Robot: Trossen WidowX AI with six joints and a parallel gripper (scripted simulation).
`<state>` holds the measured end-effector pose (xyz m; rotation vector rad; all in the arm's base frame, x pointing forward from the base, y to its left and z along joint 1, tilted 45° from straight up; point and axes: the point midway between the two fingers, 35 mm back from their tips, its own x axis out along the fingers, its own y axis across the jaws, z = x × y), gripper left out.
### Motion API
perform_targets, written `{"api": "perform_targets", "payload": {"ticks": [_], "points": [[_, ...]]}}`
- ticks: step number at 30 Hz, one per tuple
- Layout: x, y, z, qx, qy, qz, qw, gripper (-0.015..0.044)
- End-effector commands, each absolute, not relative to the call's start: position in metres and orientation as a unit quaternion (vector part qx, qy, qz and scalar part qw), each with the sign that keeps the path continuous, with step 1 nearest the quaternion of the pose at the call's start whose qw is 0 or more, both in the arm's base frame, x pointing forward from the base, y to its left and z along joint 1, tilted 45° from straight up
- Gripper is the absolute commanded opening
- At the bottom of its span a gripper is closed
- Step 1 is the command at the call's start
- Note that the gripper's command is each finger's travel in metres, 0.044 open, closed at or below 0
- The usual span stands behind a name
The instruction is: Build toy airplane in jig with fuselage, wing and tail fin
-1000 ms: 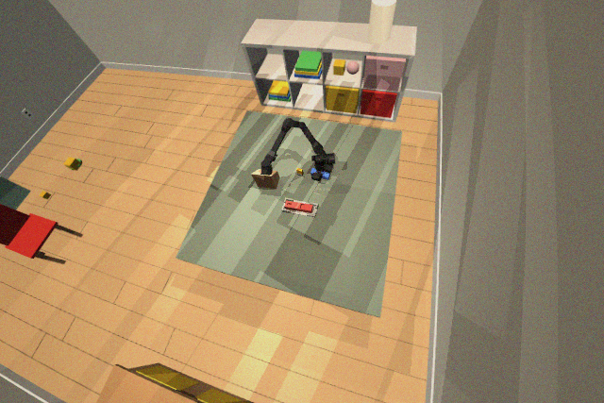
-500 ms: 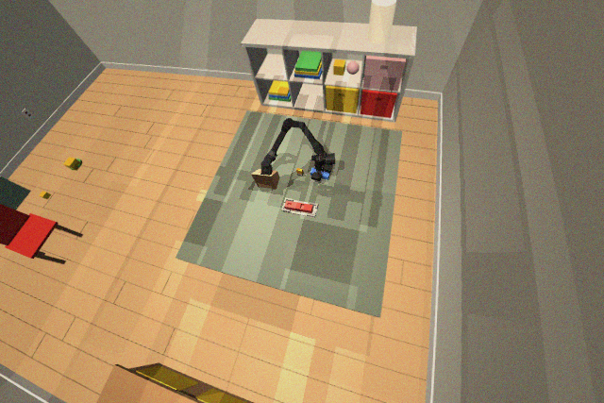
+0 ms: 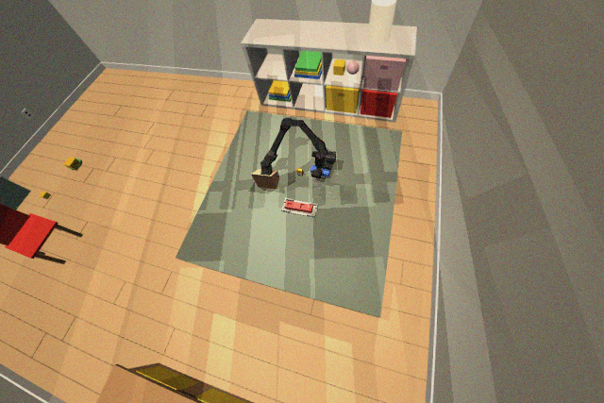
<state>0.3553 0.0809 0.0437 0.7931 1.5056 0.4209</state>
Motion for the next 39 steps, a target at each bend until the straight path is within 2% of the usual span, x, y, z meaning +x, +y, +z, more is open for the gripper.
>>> {"api": "perform_targets", "payload": {"ticks": [1, 23, 39], "points": [[0.357, 0.071, 0.057, 0.345, 0.656, 0.185, 0.645, 0.0], [0.346, 0.026, 0.105, 0.35, 0.654, 0.186, 0.645, 0.0], [0.344, 0.008, 0.086, 0.392, 0.662, 0.145, 0.622, 0.0]]}}
